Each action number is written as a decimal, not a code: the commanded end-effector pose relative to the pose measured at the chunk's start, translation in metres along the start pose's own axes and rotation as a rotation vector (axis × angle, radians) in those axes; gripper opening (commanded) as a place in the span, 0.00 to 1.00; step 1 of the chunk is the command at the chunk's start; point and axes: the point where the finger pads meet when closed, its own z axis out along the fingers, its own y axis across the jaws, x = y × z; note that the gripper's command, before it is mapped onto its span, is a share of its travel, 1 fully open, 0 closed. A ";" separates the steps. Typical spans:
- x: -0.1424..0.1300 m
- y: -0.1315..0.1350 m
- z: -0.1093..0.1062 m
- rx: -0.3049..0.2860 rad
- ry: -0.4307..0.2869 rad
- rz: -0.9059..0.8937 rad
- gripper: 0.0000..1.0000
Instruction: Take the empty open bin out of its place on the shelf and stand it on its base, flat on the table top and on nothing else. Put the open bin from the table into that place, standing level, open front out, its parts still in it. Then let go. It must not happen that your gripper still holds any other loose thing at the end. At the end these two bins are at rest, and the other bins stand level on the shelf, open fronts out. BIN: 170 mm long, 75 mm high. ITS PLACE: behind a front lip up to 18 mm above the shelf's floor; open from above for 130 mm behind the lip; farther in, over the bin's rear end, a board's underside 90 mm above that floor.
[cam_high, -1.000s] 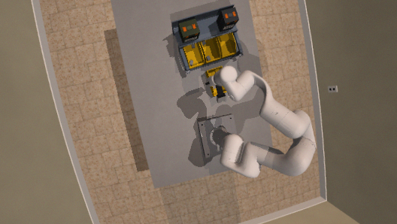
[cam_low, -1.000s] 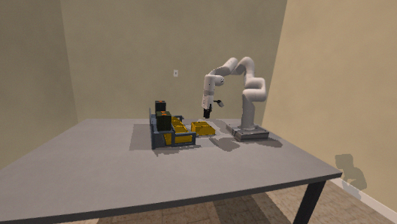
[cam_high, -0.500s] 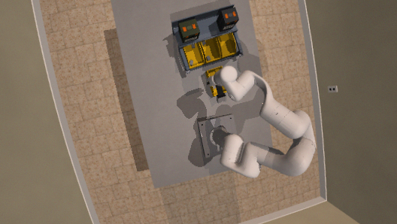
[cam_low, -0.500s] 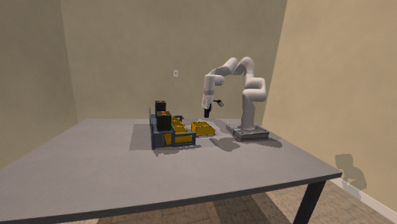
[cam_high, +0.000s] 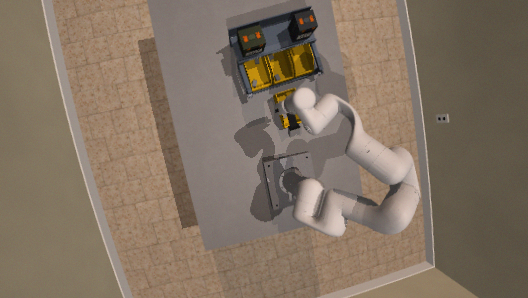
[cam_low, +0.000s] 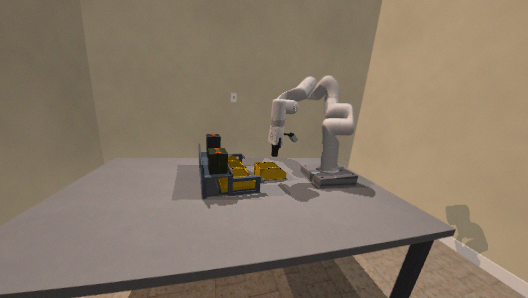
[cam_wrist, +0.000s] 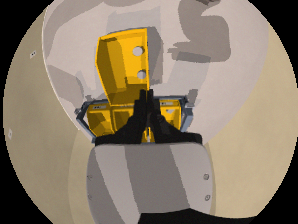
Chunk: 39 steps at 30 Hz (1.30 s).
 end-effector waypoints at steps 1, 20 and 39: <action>-0.001 0.000 -0.001 0.000 -0.003 0.000 0.00; -0.062 -0.052 -0.018 -0.005 -0.060 -0.520 0.00; -0.133 -0.166 0.018 0.014 -0.024 -1.444 0.00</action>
